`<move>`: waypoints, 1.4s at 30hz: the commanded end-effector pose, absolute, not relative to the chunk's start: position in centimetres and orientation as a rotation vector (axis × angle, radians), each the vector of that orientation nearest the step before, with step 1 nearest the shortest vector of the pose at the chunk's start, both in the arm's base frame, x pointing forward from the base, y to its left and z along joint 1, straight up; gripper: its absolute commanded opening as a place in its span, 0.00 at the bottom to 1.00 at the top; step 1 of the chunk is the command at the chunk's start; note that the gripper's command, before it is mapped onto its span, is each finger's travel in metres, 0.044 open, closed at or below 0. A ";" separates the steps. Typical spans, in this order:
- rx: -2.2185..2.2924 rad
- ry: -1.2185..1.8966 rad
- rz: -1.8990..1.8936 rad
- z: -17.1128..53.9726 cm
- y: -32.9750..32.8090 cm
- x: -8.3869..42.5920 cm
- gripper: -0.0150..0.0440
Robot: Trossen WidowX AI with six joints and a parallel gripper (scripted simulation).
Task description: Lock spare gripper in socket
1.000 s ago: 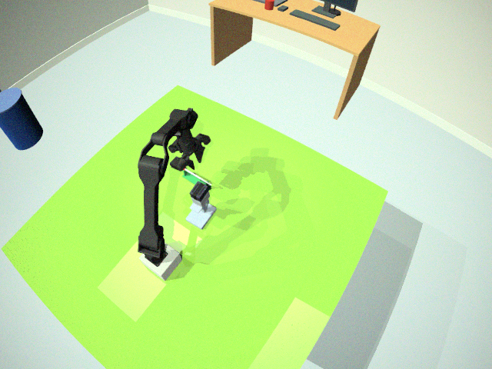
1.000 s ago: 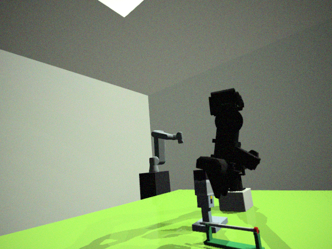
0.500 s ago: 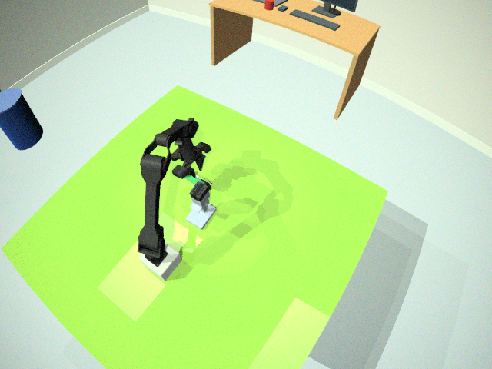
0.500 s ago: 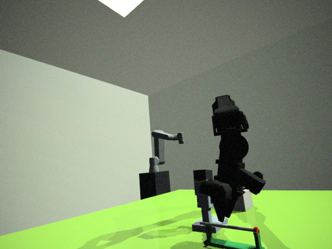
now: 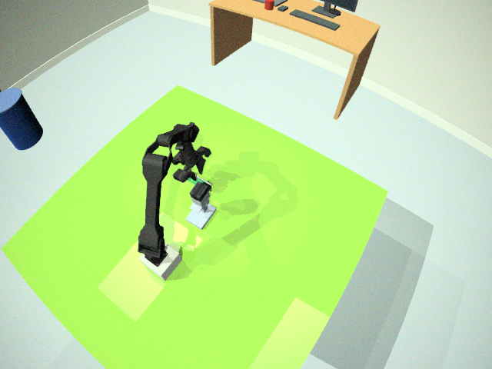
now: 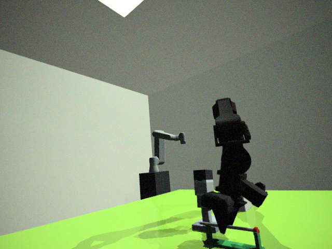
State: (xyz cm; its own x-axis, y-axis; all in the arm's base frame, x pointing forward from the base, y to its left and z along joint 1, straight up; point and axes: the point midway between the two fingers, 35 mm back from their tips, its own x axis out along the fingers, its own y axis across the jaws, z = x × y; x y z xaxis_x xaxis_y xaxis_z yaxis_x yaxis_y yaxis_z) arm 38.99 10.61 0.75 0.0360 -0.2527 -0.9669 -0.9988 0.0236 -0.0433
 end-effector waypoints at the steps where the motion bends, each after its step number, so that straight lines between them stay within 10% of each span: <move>1: -1.388 1.380 1.035 -0.1 10.6 38.8 0.56; 16: -1.388 1.381 1.035 -1.7 10.6 38.8 0.56; 23: -1.388 1.381 1.035 -1.7 10.6 38.8 0.25; 42: -1.388 1.380 1.035 1.6 10.6 38.9 0.25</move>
